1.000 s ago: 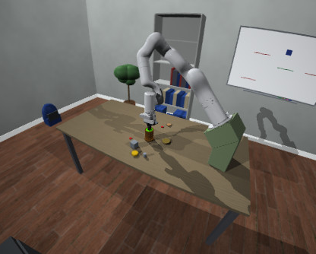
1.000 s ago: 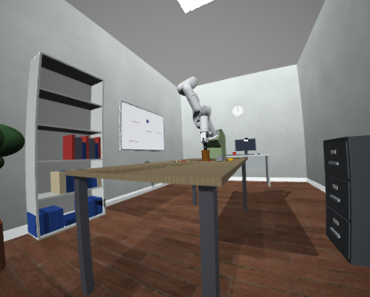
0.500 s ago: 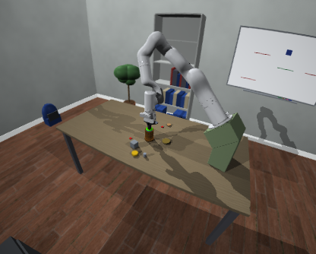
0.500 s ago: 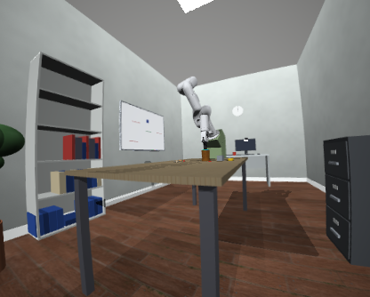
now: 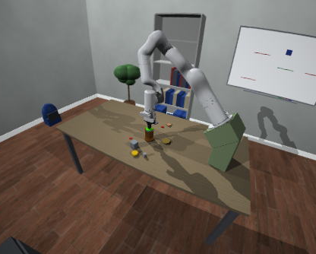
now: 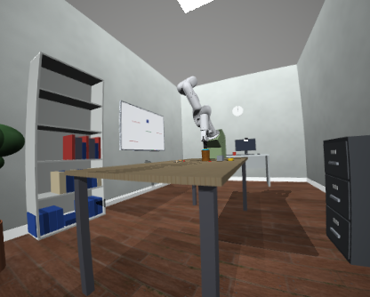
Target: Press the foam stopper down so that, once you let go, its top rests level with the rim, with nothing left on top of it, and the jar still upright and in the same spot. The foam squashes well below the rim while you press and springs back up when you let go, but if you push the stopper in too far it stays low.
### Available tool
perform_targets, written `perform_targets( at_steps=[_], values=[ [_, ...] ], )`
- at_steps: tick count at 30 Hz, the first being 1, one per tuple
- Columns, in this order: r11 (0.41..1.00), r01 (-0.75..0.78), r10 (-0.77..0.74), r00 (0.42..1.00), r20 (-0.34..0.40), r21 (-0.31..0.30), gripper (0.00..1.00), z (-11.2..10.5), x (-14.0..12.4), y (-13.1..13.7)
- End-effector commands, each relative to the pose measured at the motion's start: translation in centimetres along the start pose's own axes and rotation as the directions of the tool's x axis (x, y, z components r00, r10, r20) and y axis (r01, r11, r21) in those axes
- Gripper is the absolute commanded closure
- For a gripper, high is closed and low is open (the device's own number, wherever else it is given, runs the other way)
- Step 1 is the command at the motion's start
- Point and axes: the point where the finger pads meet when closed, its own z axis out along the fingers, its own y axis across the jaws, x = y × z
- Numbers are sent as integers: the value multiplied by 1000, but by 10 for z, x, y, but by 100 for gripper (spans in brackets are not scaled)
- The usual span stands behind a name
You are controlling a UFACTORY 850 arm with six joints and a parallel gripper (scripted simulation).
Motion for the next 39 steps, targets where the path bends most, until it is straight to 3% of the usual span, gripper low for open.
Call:
perform_targets(
  at_steps=[1, 22, 39],
  values=[
    [1000, 0, 0, 1000, 0, -1, 100, -2, 0, 0],
    [1000, 0, 0, 1000, 0, -1, 100, -5, 0, 0],
    [1000, 0, 0, 1000, 0, -1, 100, -33, 0, 0]
  ],
)
